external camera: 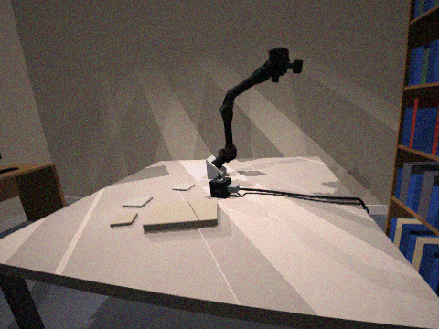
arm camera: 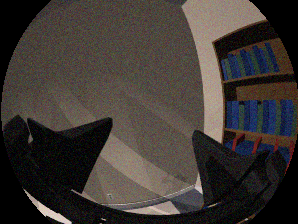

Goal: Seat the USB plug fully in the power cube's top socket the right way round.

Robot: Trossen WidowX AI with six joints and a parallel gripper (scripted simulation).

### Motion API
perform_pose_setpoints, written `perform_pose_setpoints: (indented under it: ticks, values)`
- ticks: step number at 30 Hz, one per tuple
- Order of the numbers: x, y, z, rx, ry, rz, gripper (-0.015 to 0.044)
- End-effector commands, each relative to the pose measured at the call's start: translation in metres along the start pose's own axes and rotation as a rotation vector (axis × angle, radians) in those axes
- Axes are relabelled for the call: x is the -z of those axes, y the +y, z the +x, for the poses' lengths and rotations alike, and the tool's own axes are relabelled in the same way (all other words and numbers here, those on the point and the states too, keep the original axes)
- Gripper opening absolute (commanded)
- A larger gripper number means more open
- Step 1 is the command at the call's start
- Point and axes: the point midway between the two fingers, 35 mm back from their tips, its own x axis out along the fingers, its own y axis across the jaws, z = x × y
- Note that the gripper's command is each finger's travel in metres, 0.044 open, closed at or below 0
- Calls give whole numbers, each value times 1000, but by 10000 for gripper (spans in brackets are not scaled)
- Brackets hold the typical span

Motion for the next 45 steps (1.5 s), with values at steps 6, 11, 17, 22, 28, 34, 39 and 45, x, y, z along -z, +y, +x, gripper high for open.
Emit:
perform_pose_setpoints:
  ticks: [6, 11, 17, 22, 28, 34, 39, 45]
  values:
    - [52, -31, 20, 125, 157, 129, 440]
    - [128, -90, 21, 364, 349, 239, 440]
    - [207, -167, -28, 723, 529, 351, 440]
    - [258, -211, -104, 1059, 600, 542, 440]
    - [302, -234, -232, 1531, 567, 860, 440]
    - [310, -210, -367, 2010, 357, 1127, 440]
    - [304, -153, -465, 2372, -9, 1377, 440]
    - [291, -58, -539, -2547, 689, -1581, 440]
